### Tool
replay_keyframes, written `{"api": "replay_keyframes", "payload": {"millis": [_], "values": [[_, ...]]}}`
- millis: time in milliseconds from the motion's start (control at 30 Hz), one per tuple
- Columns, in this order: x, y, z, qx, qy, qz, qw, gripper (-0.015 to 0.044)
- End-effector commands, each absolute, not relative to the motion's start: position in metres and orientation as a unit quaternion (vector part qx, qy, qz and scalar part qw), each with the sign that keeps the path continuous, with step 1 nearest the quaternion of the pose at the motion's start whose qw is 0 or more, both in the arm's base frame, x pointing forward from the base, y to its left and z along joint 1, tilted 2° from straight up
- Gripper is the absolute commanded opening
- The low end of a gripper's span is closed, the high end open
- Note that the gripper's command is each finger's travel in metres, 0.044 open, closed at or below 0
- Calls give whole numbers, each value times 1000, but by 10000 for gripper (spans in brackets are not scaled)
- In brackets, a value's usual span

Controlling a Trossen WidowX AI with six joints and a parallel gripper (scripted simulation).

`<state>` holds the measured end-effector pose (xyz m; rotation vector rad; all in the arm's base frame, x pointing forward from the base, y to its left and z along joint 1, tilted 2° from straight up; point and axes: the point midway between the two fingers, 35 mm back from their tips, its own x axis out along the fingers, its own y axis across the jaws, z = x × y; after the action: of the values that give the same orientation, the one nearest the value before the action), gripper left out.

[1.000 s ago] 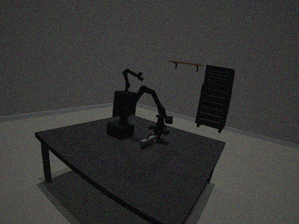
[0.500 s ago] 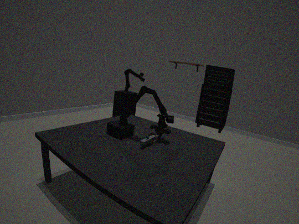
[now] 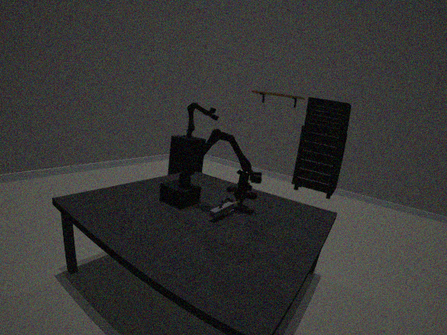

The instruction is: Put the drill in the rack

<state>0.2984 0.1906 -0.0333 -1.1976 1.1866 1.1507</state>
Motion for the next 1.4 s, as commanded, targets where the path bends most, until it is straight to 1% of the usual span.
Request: {"api": "replay_keyframes", "payload": {"millis": [0,233,1367], "values": [[299,198,-32,-501,495,480,523,0],[299,207,-31,-500,495,480,524,0],[297,204,-12,-500,495,480,524,0]]}}
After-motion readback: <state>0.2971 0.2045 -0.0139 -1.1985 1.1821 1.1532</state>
